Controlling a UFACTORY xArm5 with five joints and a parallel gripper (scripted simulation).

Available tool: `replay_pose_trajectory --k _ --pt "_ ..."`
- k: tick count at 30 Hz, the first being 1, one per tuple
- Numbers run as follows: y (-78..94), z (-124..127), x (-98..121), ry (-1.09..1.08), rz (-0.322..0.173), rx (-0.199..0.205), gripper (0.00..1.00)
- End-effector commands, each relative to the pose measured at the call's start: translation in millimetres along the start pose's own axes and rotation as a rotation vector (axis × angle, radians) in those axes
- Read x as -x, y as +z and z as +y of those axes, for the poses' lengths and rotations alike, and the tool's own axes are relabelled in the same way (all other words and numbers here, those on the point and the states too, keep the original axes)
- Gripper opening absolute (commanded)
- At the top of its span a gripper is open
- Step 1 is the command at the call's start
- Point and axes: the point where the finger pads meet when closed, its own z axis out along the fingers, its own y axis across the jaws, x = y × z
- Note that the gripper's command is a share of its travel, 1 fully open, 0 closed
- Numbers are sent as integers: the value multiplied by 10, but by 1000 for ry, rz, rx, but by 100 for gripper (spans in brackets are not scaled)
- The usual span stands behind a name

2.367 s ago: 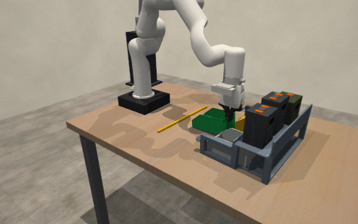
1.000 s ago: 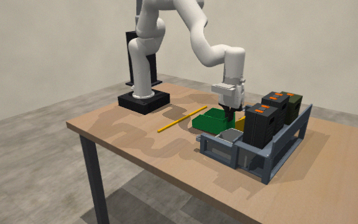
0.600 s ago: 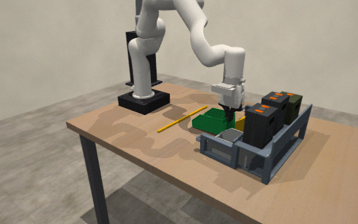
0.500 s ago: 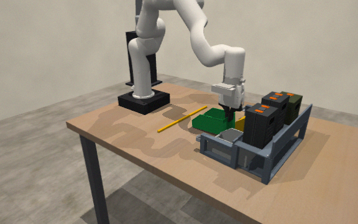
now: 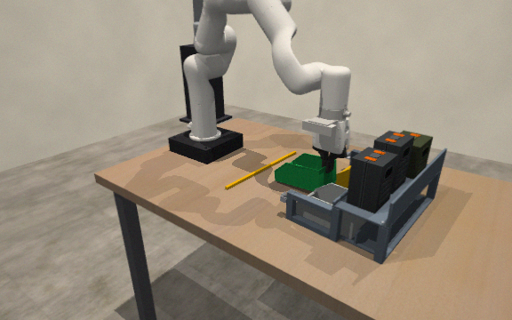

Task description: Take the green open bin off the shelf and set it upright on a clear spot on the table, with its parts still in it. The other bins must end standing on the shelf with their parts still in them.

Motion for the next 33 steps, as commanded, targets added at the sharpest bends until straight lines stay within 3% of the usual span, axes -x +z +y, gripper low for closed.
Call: replay_pose_trajectory --k 1,33 --pt "-30 -19 1 0 6 -6 0" --pt "-28 134 1 0 6 -6 0"
